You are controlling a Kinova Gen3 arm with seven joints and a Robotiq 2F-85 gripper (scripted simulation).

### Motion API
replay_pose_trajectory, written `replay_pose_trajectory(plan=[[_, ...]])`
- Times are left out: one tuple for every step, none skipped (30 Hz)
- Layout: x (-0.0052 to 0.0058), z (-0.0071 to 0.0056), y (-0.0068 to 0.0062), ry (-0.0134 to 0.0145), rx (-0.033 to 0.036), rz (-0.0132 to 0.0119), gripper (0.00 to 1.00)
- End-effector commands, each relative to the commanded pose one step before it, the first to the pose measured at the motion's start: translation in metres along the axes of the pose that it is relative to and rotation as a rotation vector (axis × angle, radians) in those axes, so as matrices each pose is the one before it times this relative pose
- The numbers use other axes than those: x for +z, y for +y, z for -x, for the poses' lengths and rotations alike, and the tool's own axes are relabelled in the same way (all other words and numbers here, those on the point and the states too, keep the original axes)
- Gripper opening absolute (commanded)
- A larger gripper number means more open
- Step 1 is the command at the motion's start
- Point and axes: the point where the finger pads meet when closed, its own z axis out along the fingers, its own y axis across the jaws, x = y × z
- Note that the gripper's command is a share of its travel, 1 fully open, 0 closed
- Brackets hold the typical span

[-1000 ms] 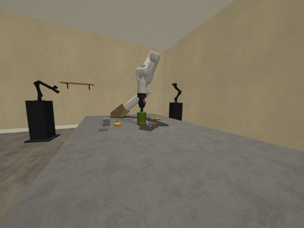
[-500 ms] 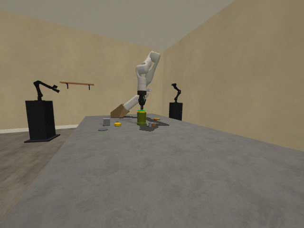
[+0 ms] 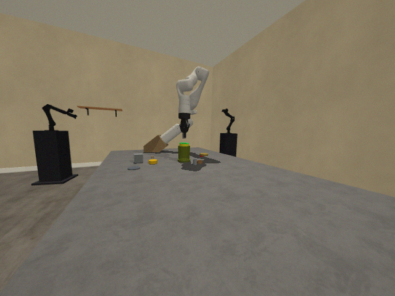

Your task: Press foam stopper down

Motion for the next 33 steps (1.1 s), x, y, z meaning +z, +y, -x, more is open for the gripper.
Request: replay_pose_trajectory(plan=[[-0.00188,0.00078,0.00058,-0.00311,0.00043,0.00341,0.00],[-0.00002,0.00000,0.00000,0.00000,0.00000,0.00000,0.00],[0.00000,0.00000,0.00000,0.00000,0.00000,0.00000,0.00],[0.00000,0.00000,0.00000,0.00000,0.00000,0.00000,0.00],[0.00000,0.00000,0.00000,0.00000,0.00000,0.00000,0.00],[0.00000,0.00000,0.00000,0.00000,0.00000,0.00000,0.00],[0.00000,0.00000,0.00000,0.00000,0.00000,0.00000,0.00],[0.00000,0.00000,0.00000,0.00000,0.00000,0.00000,0.00],[0.00000,0.00000,0.00000,0.00000,0.00000,0.00000,0.00],[0.00000,0.00000,0.00000,0.00000,0.00000,0.00000,0.00],[0.00000,0.00000,0.00000,0.00000,0.00000,0.00000,0.00],[0.00000,0.00000,0.00000,0.00000,0.00000,0.00000,0.00],[0.00000,0.00000,0.00000,0.00000,0.00000,0.00000,0.00],[0.00000,0.00000,0.00000,0.00000,0.00000,0.00000,0.00],[0.00001,0.00000,0.00000,0.00000,0.00000,0.00000,0.00],[0.00006,0.00000,0.00000,0.00000,0.00000,0.00000,0.00],[0.00000,0.00000,0.00000,0.00000,0.00000,0.00000,0.00],[0.00000,0.00000,0.00000,0.00000,0.00000,0.00000,0.00],[0.00013,0.00000,0.00000,0.00000,0.00000,0.00000,0.00],[0.00018,0.00000,0.00000,0.00000,0.00000,0.00000,0.00],[0.00020,0.00000,0.00000,0.00000,0.00000,0.00000,0.00],[0.00018,0.00000,0.00000,0.00000,0.00000,0.00000,0.00],[0.00013,0.00000,0.00000,0.00000,0.00000,0.00000,0.00],[0.00006,0.00000,0.00000,0.00000,0.00000,0.00000,0.00],[0.00001,0.00000,0.00000,0.00000,0.00000,0.00000,0.00],[0.00005,0.00000,0.00000,0.00000,0.00000,0.00000,0.00],[0.00033,0.00000,0.00000,0.00000,0.00000,0.00000,0.00],[0.00078,0.00000,0.00000,0.00000,0.00000,0.00000,0.00],[0.00132,0.00000,0.00000,0.00000,0.00000,0.00000,0.00],[0.00187,0.00000,-0.00001,-0.00001,0.00000,-0.00001,0.00],[0.00236,0.00000,0.00001,0.00001,0.00000,0.00001,0.00],[0.00275,0.00000,-0.00001,-0.00001,0.00000,-0.00001,0.00],[0.00300,0.00000,0.00001,0.00001,0.00000,0.00001,0.00]])
